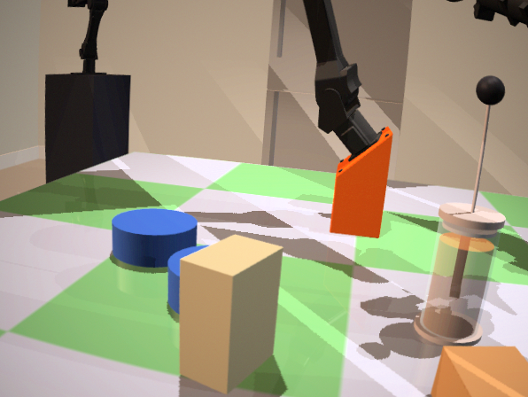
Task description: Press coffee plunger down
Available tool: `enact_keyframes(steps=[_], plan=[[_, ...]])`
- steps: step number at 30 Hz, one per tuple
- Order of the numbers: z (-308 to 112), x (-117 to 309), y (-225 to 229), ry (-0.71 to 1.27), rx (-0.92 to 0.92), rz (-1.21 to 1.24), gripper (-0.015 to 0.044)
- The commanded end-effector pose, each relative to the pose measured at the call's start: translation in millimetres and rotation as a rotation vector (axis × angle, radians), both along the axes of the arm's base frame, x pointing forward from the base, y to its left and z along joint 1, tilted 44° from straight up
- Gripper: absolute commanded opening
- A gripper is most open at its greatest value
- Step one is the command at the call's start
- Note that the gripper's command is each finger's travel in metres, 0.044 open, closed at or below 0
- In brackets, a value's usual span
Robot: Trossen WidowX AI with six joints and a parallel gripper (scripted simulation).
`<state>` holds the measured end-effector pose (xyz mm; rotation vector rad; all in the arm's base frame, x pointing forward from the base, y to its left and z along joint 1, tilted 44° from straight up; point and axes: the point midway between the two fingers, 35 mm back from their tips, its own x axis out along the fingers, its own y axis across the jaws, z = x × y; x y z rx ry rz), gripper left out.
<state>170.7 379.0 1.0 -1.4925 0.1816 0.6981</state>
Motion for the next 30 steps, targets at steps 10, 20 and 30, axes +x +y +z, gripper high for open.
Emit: enact_keyframes(steps=[10, 20, 30], plan=[[102.2, 88.8, -100.7, 0.09, 0.478, -0.647, 0.044], [60.7, 98.4, -134.3, 0.094, 0.479, -0.648, 0.044], [55.7, 103.1, -139.5, 0.092, 0.48, -0.649, 0.044]])
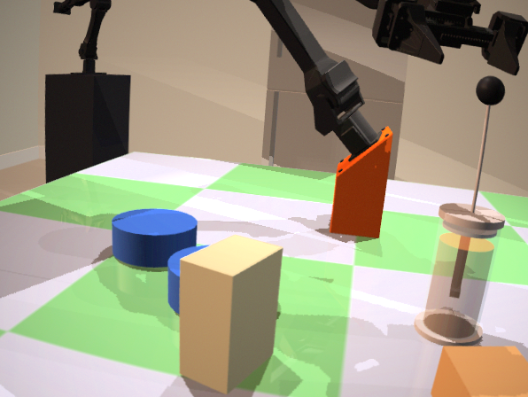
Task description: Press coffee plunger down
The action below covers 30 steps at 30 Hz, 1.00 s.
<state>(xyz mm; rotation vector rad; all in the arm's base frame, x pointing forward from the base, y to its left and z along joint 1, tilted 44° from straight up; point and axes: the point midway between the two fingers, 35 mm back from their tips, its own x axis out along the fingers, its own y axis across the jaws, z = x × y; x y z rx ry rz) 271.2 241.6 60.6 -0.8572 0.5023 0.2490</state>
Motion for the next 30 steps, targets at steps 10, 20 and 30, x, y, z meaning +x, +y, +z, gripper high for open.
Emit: enact_keyframes(steps=[10, 20, 30], plan=[[-12.2, 16.4, -1.8, 0.002, -0.005, 0.002, 0.044], [-20.6, 30.4, -2.7, 0.0, -0.005, 0.002, 0.044], [-21.8, 32.4, -2.9, -0.001, -0.005, 0.002, 0.0256]])
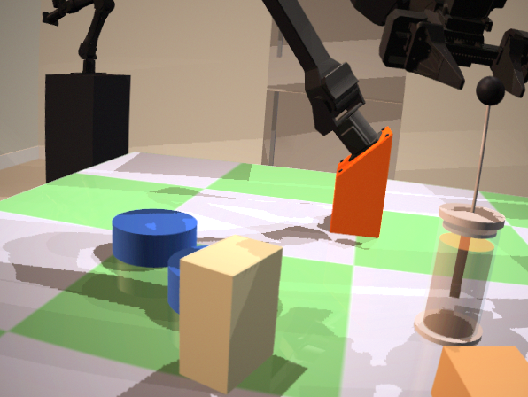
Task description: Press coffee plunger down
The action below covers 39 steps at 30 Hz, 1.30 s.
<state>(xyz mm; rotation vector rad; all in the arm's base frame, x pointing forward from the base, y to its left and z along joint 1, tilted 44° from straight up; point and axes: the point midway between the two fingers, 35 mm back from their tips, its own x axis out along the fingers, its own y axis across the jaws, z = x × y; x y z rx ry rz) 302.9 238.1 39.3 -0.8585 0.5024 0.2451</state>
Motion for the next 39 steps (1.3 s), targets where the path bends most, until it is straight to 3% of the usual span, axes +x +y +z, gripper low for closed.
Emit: enact_keyframes(steps=[1, 6, 39], plan=[[-0.6, 0.7, 0.6, 0.001, -0.003, 0.005, 0.023], [-0.6, 0.7, 0.6, 0.001, -0.003, 0.005, 0.012], [-29.3, 11.0, -18.5, 0.005, -0.003, 0.004, 0.012]])
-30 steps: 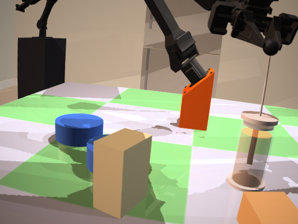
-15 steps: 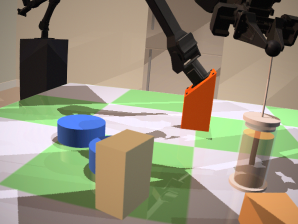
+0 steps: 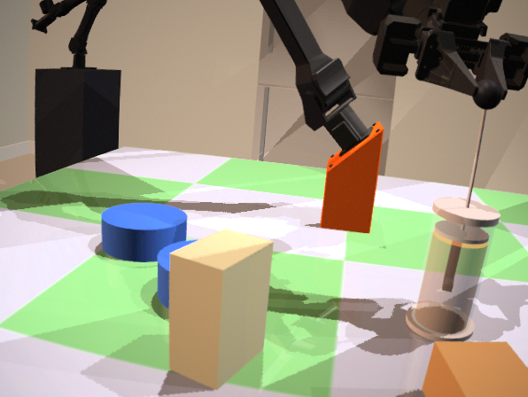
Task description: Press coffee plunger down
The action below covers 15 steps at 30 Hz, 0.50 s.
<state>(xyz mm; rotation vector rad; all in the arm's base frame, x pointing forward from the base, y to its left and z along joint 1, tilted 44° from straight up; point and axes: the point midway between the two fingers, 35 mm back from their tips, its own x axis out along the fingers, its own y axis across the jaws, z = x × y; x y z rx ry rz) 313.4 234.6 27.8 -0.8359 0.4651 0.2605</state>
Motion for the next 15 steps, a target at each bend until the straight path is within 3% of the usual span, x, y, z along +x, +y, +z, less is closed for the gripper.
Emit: enact_keyframes(steps=[1, 15], plan=[[-19.0, 1.0, -16.0, 0.03, -0.034, -0.017, 0.012], [-36.9, 7.2, -30.0, 0.03, -0.034, -0.017, 0.012]])
